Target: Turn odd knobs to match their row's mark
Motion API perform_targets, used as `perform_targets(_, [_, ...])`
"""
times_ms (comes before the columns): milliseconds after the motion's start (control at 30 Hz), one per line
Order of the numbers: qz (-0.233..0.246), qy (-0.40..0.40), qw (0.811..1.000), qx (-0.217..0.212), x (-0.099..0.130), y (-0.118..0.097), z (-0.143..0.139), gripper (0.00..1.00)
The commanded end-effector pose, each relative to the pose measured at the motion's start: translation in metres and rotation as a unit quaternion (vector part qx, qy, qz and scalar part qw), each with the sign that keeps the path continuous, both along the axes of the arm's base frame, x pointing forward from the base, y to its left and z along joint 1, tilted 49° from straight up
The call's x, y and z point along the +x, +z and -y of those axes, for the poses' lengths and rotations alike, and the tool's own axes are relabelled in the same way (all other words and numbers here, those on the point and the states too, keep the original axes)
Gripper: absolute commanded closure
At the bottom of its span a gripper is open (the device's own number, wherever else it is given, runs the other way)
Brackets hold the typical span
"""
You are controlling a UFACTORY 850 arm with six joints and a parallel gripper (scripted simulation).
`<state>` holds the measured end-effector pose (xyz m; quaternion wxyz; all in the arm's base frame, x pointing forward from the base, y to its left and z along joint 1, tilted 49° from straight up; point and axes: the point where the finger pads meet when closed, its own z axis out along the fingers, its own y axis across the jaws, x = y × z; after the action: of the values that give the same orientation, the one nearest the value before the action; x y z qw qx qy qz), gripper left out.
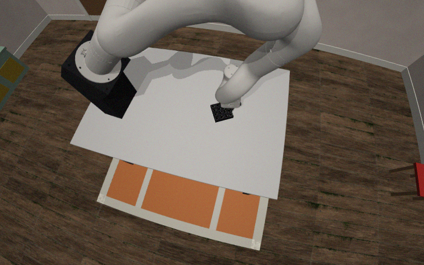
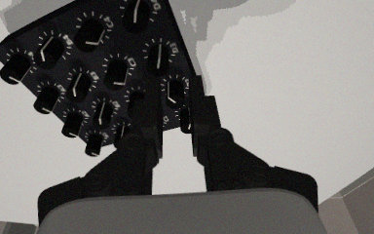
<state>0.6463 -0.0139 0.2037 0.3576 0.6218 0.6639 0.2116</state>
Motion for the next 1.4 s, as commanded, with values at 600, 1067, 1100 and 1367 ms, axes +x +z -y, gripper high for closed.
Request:
perform_targets(600, [0.000, 0.000, 1.000, 0.000, 0.0006, 0.0000, 0.0000, 0.81])
perform_targets(1067, [0.000, 0.000, 1.000, 0.000, 0.0006, 0.0000, 0.0000, 0.81])
perform_targets(1100, [0.000, 0.000, 1.000, 0.000, 0.0006, 0.0000, 0.0000, 0.81])
perform_targets(1367, [0.000, 0.000, 1.000, 0.000, 0.0006, 0.0000, 0.0000, 0.92])
